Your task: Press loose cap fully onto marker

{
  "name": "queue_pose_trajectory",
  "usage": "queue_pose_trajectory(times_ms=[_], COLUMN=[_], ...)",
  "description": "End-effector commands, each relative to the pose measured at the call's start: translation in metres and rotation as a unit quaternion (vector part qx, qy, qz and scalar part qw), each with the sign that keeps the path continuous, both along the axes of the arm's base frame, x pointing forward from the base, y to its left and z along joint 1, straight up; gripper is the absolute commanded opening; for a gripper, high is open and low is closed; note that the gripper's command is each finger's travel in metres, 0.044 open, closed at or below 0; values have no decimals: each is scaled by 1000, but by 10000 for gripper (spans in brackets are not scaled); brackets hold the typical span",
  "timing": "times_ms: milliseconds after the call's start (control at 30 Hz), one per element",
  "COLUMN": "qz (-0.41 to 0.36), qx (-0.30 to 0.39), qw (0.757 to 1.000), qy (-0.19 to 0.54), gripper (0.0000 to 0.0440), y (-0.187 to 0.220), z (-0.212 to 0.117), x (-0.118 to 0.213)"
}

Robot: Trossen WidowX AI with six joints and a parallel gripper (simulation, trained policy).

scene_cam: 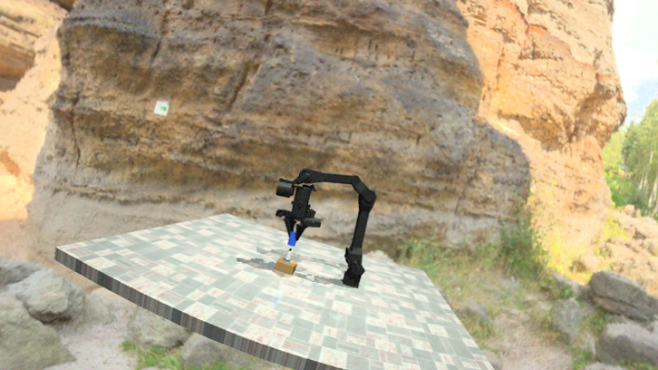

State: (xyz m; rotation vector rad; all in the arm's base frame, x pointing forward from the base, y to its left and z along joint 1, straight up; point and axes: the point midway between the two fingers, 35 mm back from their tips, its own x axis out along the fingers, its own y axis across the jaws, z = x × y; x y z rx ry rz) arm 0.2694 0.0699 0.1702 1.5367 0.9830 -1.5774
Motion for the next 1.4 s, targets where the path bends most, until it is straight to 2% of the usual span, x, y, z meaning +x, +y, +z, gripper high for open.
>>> queue_pose_trajectory(times_ms=[0,367,967,1033,1367], qz=[-2,-8,17,20,29], qx=[-1,-7,0,-3,-5], qw=[1000,1000,999,998,997], qy=[11,26,48,52,68], gripper=[9,0,1,54,90], y=[2,-1,0,-1,-4], z=[-7,-24,-69,-73,-81], x=[0,-1,-2,-3,-12])
